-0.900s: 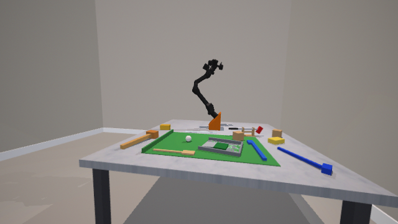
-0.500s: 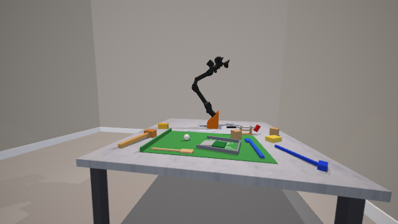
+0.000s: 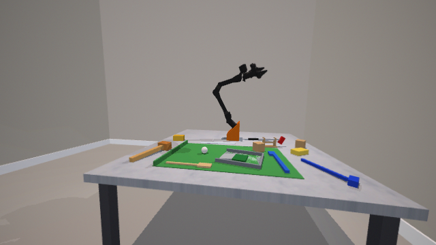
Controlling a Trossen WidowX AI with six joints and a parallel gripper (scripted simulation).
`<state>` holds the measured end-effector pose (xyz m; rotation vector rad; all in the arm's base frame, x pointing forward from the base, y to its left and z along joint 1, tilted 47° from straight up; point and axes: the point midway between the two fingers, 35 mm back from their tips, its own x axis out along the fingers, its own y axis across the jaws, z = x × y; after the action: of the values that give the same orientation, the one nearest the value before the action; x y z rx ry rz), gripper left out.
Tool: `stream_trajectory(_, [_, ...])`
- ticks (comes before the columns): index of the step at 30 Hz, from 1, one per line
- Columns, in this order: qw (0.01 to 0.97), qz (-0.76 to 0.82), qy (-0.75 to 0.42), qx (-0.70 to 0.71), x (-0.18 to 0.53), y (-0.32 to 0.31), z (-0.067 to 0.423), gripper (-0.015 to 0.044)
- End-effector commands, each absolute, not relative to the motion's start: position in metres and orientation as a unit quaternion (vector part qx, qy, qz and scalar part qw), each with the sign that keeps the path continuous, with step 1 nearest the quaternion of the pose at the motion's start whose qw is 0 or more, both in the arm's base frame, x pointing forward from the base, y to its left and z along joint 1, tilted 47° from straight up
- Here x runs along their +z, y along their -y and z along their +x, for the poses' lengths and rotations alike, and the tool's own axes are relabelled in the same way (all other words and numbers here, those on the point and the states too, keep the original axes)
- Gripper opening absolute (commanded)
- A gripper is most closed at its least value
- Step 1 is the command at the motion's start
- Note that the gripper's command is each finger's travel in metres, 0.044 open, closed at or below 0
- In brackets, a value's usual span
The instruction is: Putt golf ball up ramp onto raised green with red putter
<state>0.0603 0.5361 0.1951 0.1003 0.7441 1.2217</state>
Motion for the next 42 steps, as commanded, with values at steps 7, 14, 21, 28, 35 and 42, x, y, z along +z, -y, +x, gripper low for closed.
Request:
stream_trajectory(7, [0.801,-0.145,-0.348,0.465,0.101,-0.483,0.164,0.044])
stream_trajectory(14, [0.779,-0.298,-0.388,0.393,0.032,-0.41,0.233,0.044])
stream_trajectory(21, [0.696,-0.44,-0.454,0.34,-0.028,-0.31,0.275,0.044])
stream_trajectory(28, [0.558,-0.542,-0.538,0.325,-0.072,-0.2,0.283,0.044])
stream_trajectory(35, [0.381,-0.583,-0.622,0.359,-0.097,-0.095,0.258,0.044])
stream_trajectory(42, [0.318,-0.581,-0.645,0.382,-0.101,-0.064,0.243,0.044])
